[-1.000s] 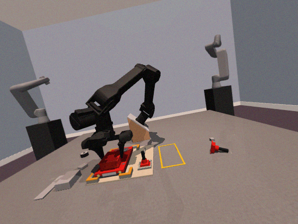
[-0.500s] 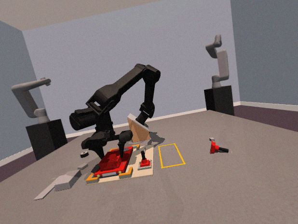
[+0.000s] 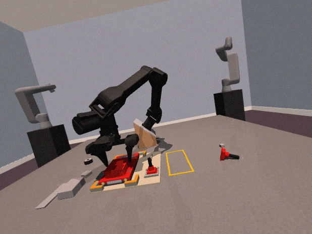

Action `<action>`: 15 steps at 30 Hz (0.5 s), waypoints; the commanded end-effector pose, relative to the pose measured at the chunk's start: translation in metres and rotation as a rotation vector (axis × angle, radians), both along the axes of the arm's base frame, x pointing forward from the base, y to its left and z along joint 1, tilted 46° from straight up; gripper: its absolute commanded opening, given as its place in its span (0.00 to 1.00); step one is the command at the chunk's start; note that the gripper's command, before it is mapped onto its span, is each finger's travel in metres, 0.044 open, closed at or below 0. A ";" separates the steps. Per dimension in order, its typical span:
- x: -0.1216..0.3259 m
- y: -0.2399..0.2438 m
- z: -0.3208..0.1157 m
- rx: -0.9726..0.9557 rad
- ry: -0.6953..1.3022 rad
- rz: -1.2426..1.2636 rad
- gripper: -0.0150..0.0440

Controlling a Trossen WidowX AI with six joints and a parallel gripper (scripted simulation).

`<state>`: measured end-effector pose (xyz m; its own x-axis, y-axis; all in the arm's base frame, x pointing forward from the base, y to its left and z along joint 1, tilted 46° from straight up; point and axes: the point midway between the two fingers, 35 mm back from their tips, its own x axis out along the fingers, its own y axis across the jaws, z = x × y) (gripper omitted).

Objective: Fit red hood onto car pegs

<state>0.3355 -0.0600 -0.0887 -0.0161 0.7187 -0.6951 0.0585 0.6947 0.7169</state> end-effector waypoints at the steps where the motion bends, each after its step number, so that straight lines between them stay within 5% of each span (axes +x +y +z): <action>1: 0.004 -0.028 0.023 -0.012 -0.019 -0.011 1.00; 15: 0.001 -0.049 0.044 -0.012 -0.020 -0.013 1.00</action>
